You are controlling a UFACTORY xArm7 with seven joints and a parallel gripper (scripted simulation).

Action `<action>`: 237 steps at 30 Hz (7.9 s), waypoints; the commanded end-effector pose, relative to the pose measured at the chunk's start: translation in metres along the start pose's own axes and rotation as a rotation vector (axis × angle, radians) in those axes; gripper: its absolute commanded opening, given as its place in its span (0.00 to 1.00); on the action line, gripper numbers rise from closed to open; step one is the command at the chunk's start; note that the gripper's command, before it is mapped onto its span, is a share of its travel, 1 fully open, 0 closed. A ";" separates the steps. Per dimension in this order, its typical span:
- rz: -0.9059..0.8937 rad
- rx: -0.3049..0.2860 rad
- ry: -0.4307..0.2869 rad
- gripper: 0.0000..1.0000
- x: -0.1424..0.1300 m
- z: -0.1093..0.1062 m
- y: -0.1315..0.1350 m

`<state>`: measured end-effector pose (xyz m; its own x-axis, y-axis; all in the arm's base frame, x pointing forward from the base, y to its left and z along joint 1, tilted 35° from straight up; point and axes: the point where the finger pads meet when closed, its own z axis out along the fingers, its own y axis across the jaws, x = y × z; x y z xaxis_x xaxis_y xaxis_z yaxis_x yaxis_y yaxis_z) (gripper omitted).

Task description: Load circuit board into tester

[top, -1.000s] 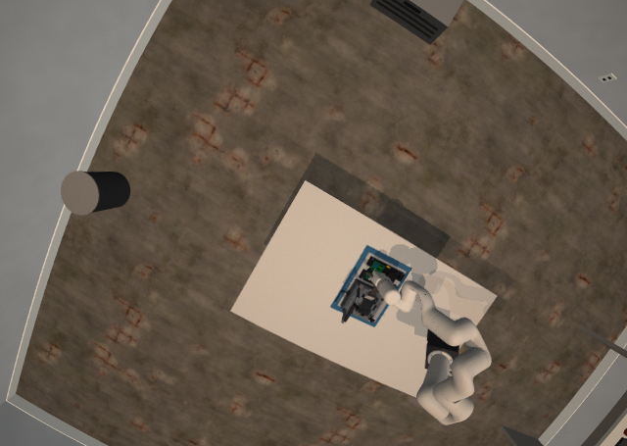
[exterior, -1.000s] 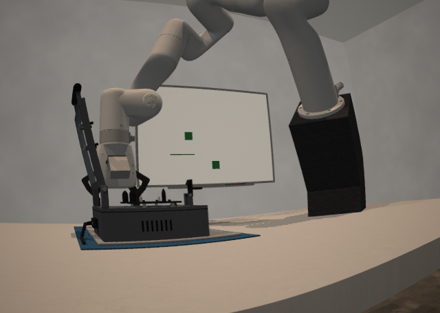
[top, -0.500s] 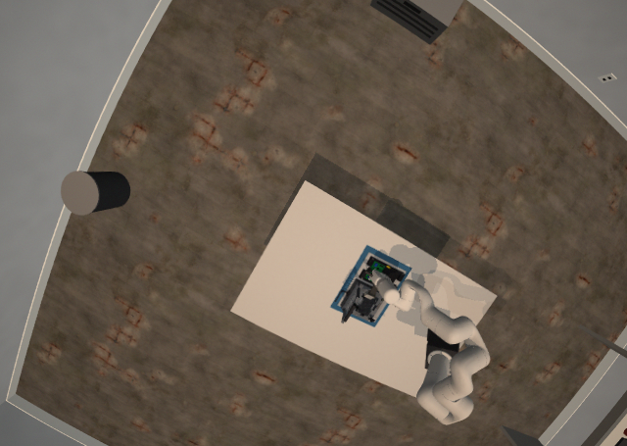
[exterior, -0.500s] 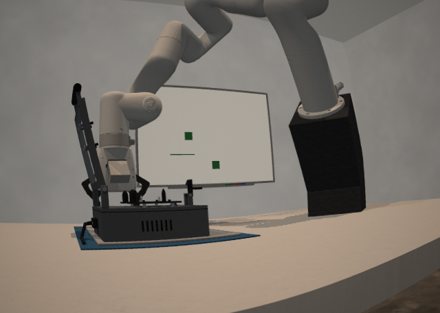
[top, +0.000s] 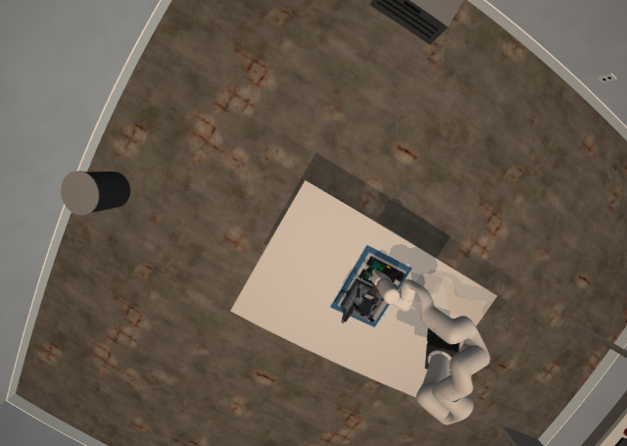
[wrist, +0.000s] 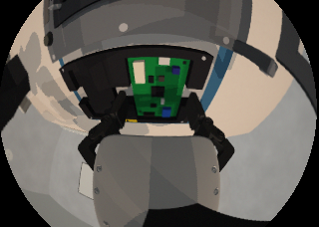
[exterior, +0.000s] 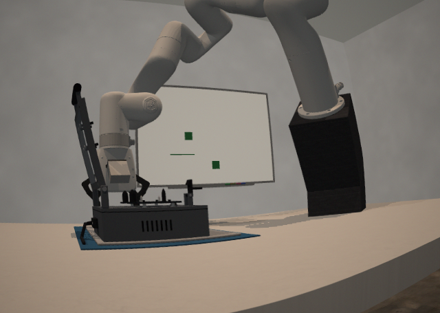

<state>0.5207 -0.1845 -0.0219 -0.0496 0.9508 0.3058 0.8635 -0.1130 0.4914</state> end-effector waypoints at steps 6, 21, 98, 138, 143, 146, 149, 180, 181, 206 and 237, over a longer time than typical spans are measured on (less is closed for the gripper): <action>0.000 -0.002 -0.002 1.00 -0.001 0.001 0.001; 0.000 -0.002 -0.002 1.00 -0.001 0.008 0.001; 0.000 -0.002 -0.002 0.81 -0.001 0.014 0.001; 0.000 -0.002 -0.002 0.79 -0.001 0.014 0.001; 0.000 -0.002 -0.002 0.79 -0.001 0.014 0.001; 0.000 -0.002 -0.002 0.79 -0.001 0.014 0.001; 0.000 -0.002 -0.002 0.79 -0.001 0.014 0.001; 0.000 -0.002 -0.002 0.79 -0.001 -0.005 0.001; 0.000 -0.002 -0.002 0.79 -0.001 -0.006 0.001; 0.000 -0.002 -0.002 0.79 -0.001 -0.016 0.001; 0.000 -0.002 -0.002 0.79 -0.001 -0.059 0.001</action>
<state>0.4990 -0.1970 0.0140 -0.0498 0.9510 0.3052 0.8632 -0.1127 0.4921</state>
